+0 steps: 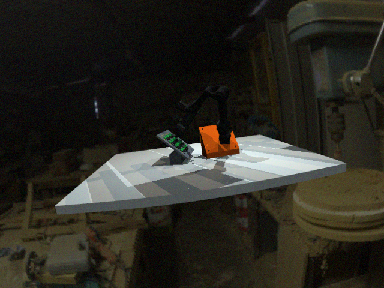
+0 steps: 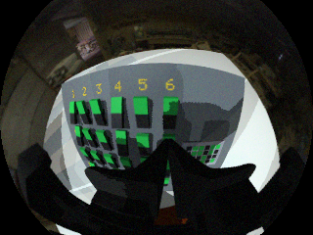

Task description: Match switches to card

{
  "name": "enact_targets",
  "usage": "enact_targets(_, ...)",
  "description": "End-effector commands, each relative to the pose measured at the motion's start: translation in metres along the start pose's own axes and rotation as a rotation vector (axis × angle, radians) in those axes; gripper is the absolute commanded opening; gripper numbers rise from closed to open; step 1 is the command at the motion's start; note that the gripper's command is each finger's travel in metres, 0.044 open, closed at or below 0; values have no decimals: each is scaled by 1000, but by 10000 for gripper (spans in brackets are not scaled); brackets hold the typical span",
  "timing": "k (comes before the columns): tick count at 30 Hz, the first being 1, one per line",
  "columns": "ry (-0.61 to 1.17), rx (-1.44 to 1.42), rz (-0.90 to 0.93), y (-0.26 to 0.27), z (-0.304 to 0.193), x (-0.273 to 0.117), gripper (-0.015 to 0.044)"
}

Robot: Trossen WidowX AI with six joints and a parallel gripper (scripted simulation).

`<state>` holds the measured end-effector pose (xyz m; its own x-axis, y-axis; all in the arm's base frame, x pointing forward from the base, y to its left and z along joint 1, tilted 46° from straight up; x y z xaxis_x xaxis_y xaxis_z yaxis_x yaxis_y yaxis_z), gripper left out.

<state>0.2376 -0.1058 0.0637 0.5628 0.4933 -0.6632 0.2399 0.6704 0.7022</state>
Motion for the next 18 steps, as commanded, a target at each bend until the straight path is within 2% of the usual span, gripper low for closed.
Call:
enact_targets(1, -2, 4, -3, 0, 0, 1, 0)
enact_targets(18, -2, 4, -3, 0, 0, 3, 0)
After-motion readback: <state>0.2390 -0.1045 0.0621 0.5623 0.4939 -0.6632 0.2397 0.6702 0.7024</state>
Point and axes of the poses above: the point midway between the two fingers, 35 mm back from their tips, its own x axis out along the fingers, its own y axis across the jaws, z = x × y, the point moved 9 cm from there along -x, back along the fingers, and after that the axes turned 4 degrees about x, right-handed, at the moved point
